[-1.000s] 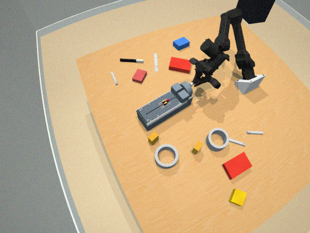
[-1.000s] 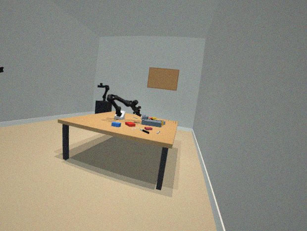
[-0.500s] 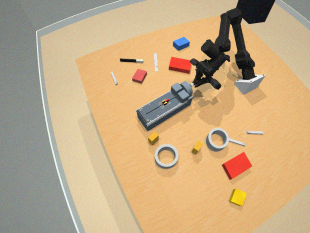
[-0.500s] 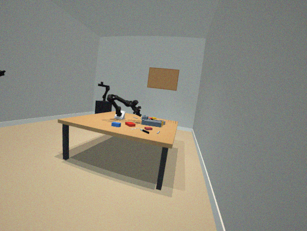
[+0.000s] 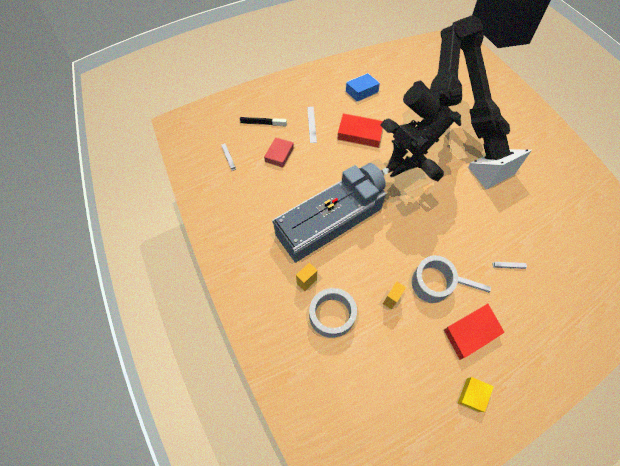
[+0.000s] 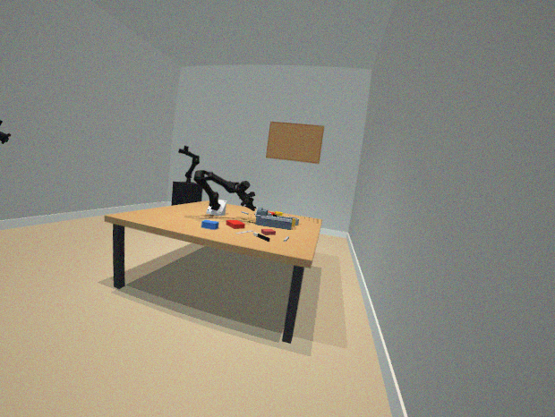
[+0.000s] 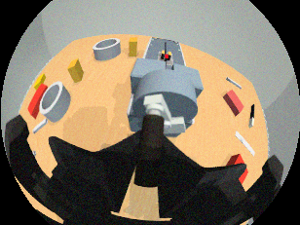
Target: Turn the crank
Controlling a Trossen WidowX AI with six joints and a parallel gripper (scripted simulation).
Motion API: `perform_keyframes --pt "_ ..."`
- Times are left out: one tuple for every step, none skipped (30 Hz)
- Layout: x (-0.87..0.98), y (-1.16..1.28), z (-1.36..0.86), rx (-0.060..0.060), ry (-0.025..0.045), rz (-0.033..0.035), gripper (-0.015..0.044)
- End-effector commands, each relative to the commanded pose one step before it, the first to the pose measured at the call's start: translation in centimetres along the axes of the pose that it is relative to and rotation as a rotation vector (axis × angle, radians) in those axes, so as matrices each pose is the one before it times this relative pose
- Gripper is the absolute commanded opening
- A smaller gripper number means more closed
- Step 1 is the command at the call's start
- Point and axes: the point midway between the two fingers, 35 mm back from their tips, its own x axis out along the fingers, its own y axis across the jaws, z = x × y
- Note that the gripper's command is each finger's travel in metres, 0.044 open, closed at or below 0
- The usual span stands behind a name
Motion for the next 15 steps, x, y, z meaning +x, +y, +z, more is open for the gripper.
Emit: perform_keyframes --pt "0.298 0.820 -0.316 -0.0088 0.00348 0.02237 0.0000" --pt "0.022 0.029 -0.021 0.0000 0.00000 0.00000 0.0000" --pt "0.023 0.029 -0.021 0.0000 0.00000 0.00000 0.0000" --pt "0.023 0.028 -0.021 0.0000 0.00000 0.00000 0.0000" --pt "0.023 0.028 -0.021 0.0000 0.00000 0.00000 0.0000" --pt "0.023 0.026 -0.021 0.0000 0.00000 0.00000 0.0000" --pt "0.024 0.024 -0.022 0.0000 0.00000 -0.00001 0.0000" --pt "0.024 0.025 -0.022 0.0000 0.00000 0.00000 0.0000" --pt "0.024 0.025 -0.022 0.0000 0.00000 0.00000 0.0000" --pt "0.024 0.025 -0.022 0.0000 0.00000 -0.00001 0.0000" --pt "0.025 0.025 -0.023 0.0000 0.00000 -0.00001 0.0000" --pt "0.025 0.024 -0.023 0.0000 0.00000 -0.00001 0.0000" --pt "0.027 0.025 -0.025 0.0000 0.00000 -0.00001 0.0000" --pt "0.028 0.027 -0.026 0.0000 0.00000 -0.00001 0.0000" --pt "0.029 0.026 -0.026 0.0000 0.00000 -0.00001 0.0000"
